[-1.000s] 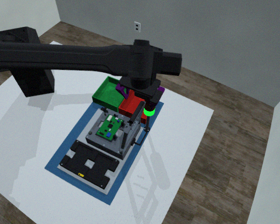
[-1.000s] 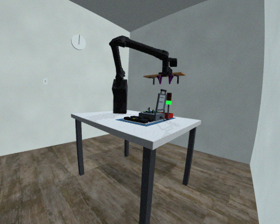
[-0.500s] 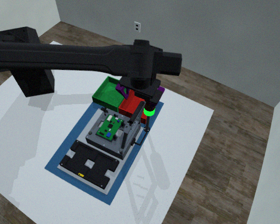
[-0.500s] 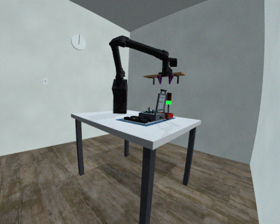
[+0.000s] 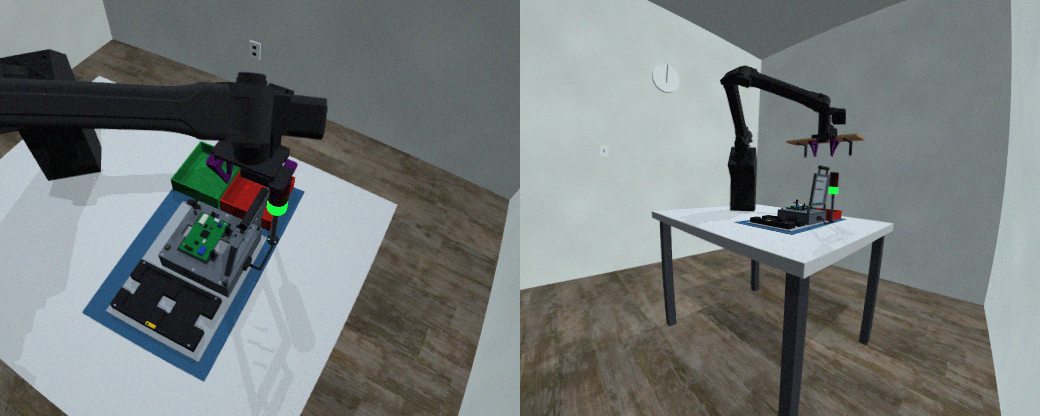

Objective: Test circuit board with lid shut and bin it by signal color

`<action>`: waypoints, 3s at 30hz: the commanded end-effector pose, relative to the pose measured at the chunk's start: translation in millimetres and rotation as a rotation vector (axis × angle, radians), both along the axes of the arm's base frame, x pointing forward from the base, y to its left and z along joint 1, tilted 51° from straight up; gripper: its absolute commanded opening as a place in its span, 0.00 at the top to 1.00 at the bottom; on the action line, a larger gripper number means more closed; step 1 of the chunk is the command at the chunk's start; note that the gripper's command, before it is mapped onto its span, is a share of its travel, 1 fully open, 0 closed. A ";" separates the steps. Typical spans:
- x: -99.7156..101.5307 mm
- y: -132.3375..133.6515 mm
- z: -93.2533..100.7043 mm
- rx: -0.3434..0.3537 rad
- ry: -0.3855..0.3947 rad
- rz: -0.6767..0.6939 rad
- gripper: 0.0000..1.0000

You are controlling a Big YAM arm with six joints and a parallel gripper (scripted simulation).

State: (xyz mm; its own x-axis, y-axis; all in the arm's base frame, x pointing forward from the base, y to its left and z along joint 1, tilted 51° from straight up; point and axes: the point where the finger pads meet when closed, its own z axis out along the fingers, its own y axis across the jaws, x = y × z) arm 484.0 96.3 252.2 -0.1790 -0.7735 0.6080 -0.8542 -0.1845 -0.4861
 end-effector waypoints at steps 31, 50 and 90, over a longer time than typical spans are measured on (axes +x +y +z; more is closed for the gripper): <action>-95.6 -8.4 -49.8 0.019 -0.028 0.013 0.08; -76.8 -49.1 -90.3 -0.001 0.009 0.000 0.08; 6.4 -144.0 -187.0 -0.003 -0.005 0.014 0.08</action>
